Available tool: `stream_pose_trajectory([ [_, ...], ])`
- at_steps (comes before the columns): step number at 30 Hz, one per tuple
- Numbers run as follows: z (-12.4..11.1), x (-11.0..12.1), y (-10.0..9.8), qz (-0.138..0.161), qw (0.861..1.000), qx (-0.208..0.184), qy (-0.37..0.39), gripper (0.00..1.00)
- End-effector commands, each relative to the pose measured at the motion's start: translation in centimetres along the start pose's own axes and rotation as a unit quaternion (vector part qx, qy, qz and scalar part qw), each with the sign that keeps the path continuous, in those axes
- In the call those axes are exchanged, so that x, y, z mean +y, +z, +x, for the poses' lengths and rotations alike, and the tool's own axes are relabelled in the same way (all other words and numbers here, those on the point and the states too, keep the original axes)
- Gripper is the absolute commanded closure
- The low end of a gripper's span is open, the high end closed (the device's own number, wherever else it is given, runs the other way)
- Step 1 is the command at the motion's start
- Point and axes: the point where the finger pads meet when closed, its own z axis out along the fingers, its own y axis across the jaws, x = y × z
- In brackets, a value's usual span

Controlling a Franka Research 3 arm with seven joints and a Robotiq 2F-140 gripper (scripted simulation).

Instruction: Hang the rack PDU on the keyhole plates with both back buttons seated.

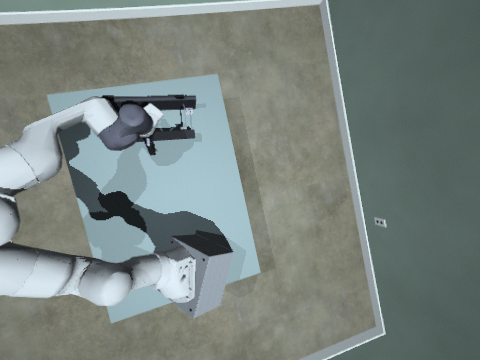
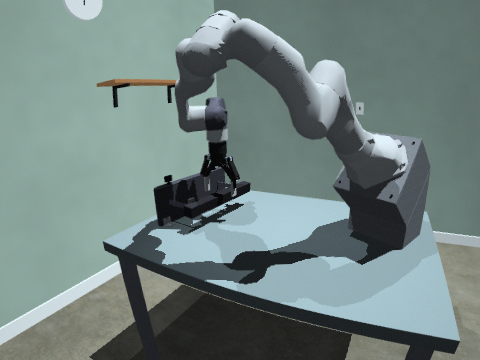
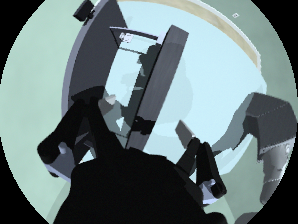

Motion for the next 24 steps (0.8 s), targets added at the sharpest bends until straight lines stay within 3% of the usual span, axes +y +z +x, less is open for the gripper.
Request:
stream_pose_trajectory([
  [1, 0.1, -0.3, -0.1, 0.003, 1.000, 0.001, 0.000, 0.00],
  [10, 0.1, -0.2, -0.5, 0.003, 1.000, 0.001, 0.000, 0.00],
  [17, 0.1, -0.2, -2.2, 0.003, 1.000, 0.001, 0.000, 0.00],
  [24, 0.1, -0.2, -5.5, 0.003, 1.000, 0.001, 0.000, 0.00],
])
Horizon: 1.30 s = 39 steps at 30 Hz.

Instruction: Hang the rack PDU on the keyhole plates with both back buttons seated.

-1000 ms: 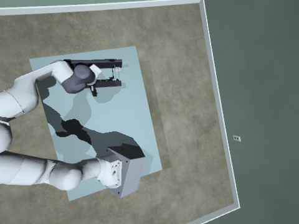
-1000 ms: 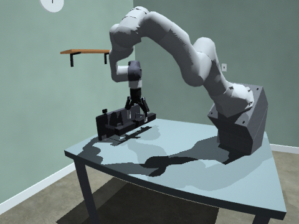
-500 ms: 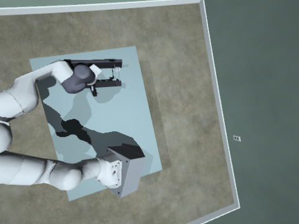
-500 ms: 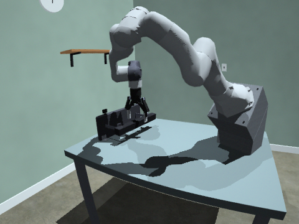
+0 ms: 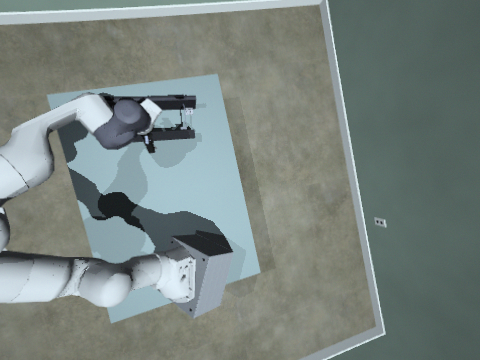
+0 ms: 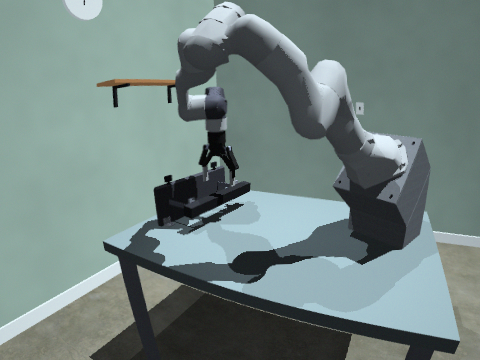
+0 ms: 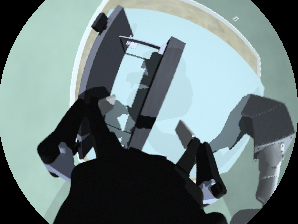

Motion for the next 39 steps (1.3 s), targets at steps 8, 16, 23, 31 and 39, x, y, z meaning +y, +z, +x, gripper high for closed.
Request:
stream_pose_trajectory([
  [8, -0.1, 0.4, -2.2, -0.006, 1.000, -0.004, 0.008, 0.00],
  [16, -0.1, 0.7, -2.2, -0.006, 1.000, -0.004, 0.008, 0.00],
  [23, -0.1, 2.2, -2.2, -0.006, 1.000, -0.004, 0.008, 0.00],
  [31, -0.1, 4.5, -2.2, -0.006, 1.000, -0.004, 0.008, 0.00],
  [39, -0.2, 8.4, -2.3, -0.006, 1.000, -0.004, 0.008, 0.00],
])
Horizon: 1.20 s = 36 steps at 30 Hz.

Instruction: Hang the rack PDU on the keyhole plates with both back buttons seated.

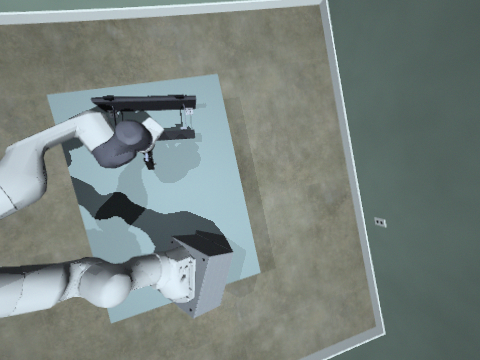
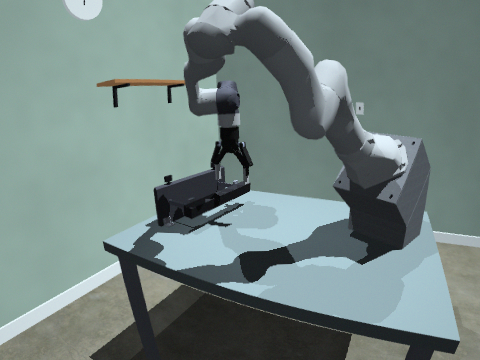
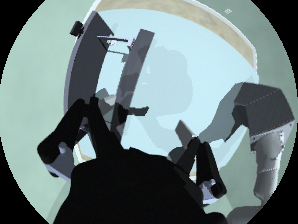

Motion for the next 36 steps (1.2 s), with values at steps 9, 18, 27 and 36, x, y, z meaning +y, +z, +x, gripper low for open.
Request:
stream_pose_trajectory([
  [9, 0.5, 3.9, -0.2, 0.007, 1.000, 0.003, -0.015, 0.00],
  [18, 0.5, 5.8, -0.2, 0.007, 1.000, 0.003, -0.015, 0.00],
  [27, 0.5, 5.9, -0.2, 0.007, 1.000, 0.003, -0.015, 0.00],
  [36, 0.5, 5.9, -0.2, 0.007, 1.000, 0.003, -0.015, 0.00],
])
